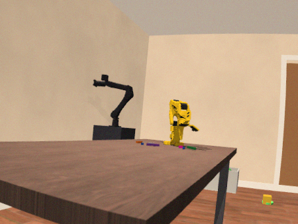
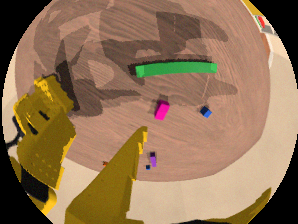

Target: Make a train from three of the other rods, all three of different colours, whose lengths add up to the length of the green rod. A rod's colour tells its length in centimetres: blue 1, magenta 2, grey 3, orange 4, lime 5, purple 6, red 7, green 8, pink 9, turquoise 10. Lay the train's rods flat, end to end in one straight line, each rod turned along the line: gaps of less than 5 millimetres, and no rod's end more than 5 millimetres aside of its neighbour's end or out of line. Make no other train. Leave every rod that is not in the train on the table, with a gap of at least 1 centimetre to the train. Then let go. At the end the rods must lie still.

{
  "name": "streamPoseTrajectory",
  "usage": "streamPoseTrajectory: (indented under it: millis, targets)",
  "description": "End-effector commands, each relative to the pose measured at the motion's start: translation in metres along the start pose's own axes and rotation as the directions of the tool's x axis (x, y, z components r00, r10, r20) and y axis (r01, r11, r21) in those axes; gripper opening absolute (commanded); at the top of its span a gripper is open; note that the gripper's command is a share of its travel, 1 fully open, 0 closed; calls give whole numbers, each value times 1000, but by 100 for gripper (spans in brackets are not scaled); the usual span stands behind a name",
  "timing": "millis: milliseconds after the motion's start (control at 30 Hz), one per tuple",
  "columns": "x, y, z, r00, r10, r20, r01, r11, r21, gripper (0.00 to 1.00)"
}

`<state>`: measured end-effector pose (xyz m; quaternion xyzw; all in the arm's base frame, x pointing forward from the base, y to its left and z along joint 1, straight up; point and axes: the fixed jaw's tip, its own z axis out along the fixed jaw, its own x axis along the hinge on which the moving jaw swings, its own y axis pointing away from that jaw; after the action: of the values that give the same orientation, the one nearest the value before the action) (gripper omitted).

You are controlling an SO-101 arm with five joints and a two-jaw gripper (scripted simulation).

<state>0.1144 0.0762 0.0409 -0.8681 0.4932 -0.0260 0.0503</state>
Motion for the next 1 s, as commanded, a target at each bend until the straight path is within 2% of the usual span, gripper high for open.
streamPoseTrajectory:
  millis: [0,267,300,833,867,967]
  targets:
    - [-1,-13,-8,1000,-9,5,9,997,80,100]
    - [-1,-18,-12,1000,-17,5,17,993,118,100]
    - [0,-7,-4,1000,-10,3,10,999,44,100]
    - [-1,-20,-13,1000,10,9,-11,991,130,100]
    - [-1,-8,-4,1000,2,4,-3,999,54,100]
    - [-1,-10,-6,1000,-2,5,2,998,65,100]
